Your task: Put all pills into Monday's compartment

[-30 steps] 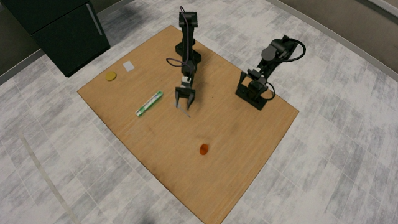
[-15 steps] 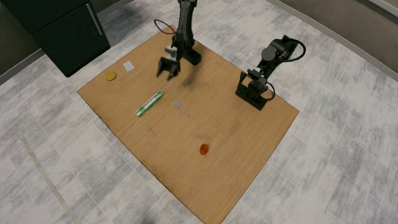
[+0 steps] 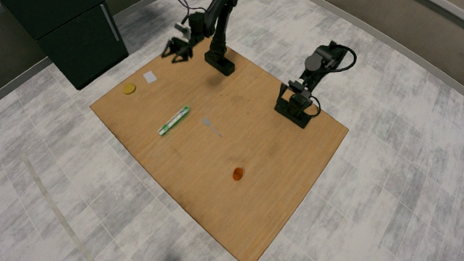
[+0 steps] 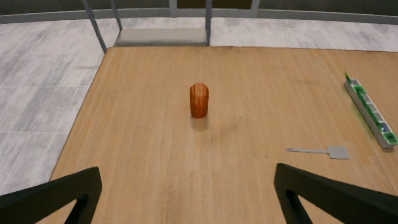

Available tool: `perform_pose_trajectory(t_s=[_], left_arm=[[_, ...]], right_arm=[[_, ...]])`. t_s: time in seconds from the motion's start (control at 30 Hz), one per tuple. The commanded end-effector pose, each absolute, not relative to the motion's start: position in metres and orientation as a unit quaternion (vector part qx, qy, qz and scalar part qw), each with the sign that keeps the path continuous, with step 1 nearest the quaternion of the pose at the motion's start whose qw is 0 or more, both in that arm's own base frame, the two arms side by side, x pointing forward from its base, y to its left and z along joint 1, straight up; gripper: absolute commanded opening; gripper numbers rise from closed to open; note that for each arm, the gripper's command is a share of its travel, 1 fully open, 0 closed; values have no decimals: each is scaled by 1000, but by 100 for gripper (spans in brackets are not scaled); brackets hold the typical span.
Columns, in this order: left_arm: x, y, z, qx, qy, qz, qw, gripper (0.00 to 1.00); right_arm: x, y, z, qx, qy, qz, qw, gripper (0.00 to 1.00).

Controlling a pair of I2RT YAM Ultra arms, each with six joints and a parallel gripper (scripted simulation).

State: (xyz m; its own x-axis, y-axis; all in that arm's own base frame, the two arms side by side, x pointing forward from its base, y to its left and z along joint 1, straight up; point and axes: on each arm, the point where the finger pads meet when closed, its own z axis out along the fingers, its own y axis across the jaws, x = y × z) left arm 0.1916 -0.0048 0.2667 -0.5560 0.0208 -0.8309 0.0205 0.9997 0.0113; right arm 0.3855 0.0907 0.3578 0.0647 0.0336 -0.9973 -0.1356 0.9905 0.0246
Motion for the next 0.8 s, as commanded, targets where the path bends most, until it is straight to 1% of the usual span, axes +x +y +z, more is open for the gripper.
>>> perform_pose_trajectory(t_s=[0.0, 0.1, 0.33, 0.7, 0.77], left_arm=[[190, -5, 271, 13, 877, 0, 480, 100], [190, -5, 271, 13, 877, 0, 480, 100], [190, -5, 271, 13, 877, 0, 480, 100], [190, -5, 271, 13, 877, 0, 480, 100], [190, -5, 271, 13, 877, 0, 480, 100]], right_arm=[[382, 70, 371, -35, 702, 53, 709, 56], [382, 64, 377, -30, 701, 50, 711, 56], [379, 22, 410, -3, 696, 27, 717, 56], [382, 0, 423, 11, 699, 14, 715, 56], [382, 1, 414, 9, 705, 11, 709, 79]])
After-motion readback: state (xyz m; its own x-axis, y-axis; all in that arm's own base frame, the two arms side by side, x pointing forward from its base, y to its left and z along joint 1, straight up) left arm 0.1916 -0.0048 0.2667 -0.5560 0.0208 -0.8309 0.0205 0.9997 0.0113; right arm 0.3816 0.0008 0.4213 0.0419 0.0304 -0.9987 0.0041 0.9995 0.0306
